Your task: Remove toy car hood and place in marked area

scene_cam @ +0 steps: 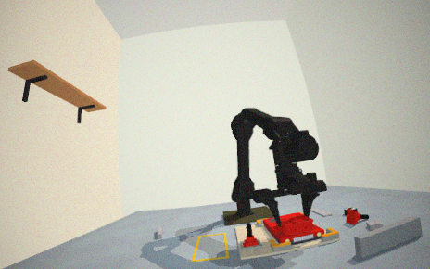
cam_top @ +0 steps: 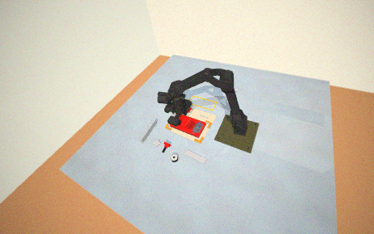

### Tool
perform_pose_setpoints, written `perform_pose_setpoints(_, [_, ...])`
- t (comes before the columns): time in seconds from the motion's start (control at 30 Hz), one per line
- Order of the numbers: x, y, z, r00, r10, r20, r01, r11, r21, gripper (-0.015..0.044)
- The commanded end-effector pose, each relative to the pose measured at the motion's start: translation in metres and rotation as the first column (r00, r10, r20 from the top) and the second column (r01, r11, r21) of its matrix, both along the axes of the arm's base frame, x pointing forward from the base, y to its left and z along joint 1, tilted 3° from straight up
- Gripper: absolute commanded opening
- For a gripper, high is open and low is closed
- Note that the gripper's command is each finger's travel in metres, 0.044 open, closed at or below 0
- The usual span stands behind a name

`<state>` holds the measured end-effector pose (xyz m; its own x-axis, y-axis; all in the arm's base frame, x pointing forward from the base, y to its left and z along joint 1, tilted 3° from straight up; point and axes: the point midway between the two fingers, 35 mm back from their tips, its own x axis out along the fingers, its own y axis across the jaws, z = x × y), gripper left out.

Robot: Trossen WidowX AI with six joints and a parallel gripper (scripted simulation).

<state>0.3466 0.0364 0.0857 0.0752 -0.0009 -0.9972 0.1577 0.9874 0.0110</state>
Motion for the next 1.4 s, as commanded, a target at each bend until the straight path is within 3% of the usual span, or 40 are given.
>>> perform_pose_setpoints(0.0, [0.000,0.000,0.003,1.000,0.000,0.001,0.000,1.000,-0.001,0.0111])
perform_pose_setpoints(0.17, [0.000,0.000,0.006,1.000,0.000,0.001,0.000,1.000,-0.001,0.0000])
perform_pose_setpoints(1.37, [-0.002,0.000,0.032,1.000,0.000,0.000,0.000,1.000,0.000,0.0000])
